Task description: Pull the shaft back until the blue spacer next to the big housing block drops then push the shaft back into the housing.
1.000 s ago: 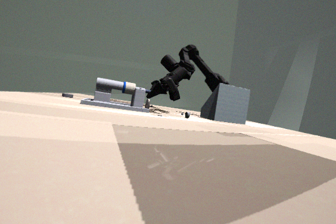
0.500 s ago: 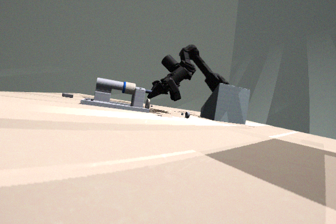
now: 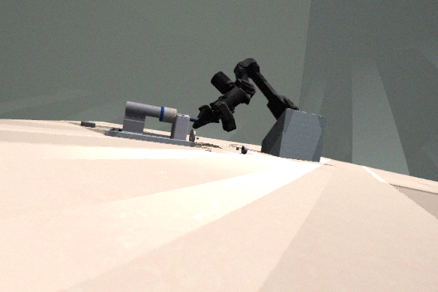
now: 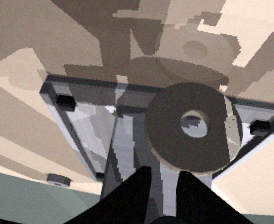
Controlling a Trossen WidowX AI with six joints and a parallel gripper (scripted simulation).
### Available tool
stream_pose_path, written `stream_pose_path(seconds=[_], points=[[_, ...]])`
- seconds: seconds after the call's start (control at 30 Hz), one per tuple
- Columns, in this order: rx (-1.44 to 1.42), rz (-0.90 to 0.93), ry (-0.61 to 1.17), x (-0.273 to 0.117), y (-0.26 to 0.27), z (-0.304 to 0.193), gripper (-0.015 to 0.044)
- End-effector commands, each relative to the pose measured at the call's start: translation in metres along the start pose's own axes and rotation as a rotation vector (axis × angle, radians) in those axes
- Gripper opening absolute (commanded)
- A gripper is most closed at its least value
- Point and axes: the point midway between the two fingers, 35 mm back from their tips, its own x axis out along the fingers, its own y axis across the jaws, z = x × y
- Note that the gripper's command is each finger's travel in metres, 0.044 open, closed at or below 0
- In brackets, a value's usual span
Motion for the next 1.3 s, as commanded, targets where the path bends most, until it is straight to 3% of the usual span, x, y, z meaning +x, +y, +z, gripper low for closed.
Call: stream_pose_path(seconds=[0.0,1.27], points=[[0.000,-0.001,0.001,-0.0010,-0.0004,0.0007,0.0000],[0.000,-0.001,0.001,-0.0038,-0.0005,0.0036,0.0000]])
